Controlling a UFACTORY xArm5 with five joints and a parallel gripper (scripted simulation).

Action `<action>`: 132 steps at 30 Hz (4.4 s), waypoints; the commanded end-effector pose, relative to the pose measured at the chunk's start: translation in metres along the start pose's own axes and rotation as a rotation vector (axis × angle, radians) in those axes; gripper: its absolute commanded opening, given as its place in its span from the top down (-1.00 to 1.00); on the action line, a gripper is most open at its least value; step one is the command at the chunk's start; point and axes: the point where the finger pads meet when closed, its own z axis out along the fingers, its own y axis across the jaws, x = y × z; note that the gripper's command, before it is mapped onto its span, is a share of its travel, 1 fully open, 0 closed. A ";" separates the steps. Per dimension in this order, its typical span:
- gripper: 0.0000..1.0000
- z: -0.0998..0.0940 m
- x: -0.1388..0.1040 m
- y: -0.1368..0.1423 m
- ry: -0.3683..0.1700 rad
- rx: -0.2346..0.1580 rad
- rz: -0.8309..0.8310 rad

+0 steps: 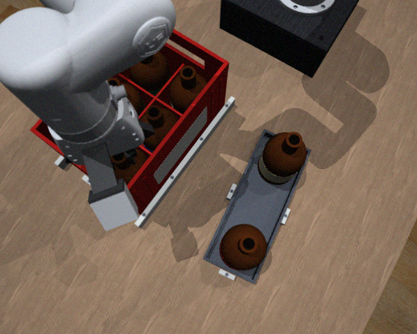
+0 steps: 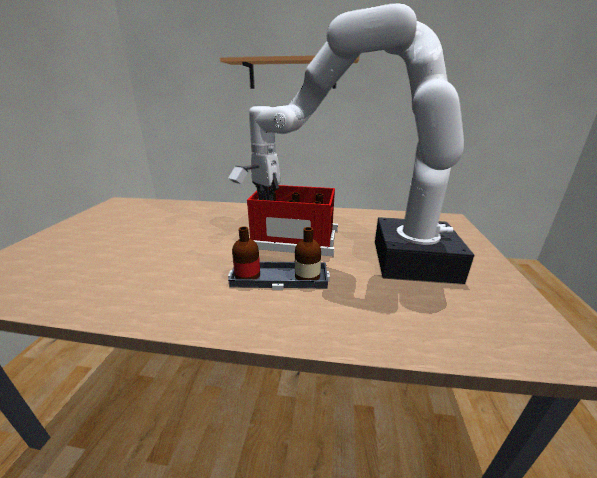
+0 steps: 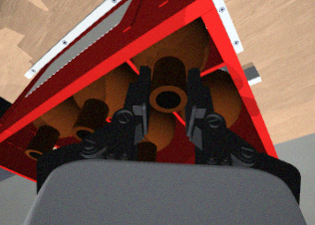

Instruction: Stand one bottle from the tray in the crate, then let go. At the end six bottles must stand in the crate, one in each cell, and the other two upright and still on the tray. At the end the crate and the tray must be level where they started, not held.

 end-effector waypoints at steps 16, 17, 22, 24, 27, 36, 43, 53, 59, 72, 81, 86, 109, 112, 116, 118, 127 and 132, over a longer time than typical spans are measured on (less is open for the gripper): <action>1.00 0.004 0.001 0.001 0.002 -0.004 0.000; 1.00 0.004 0.001 0.001 0.002 -0.004 0.000; 1.00 0.004 0.001 0.001 0.002 -0.004 0.000; 1.00 0.004 0.001 0.001 0.002 -0.004 0.000; 1.00 0.004 0.001 0.001 0.002 -0.004 0.000; 1.00 0.004 0.001 0.001 0.002 -0.004 0.000; -0.30 0.004 0.001 0.001 0.002 -0.004 0.000; -0.30 0.004 0.001 0.001 0.002 -0.004 0.000; -0.30 0.004 0.001 0.001 0.002 -0.004 0.000; -0.30 0.004 0.001 0.001 0.002 -0.004 0.000; -0.30 0.004 0.001 0.001 0.002 -0.004 0.000; -0.30 0.004 0.001 0.001 0.002 -0.004 0.000; -0.30 -0.023 0.001 0.001 0.002 -0.004 0.000; -0.30 -0.027 0.001 0.001 0.002 -0.004 0.000; -0.30 -0.035 0.001 0.001 0.002 -0.004 0.000; -0.30 -0.040 0.001 0.001 0.002 -0.004 0.000; -0.30 -0.061 0.001 0.000 0.002 -0.004 0.000; -0.30 -0.067 0.001 0.000 0.002 -0.004 0.000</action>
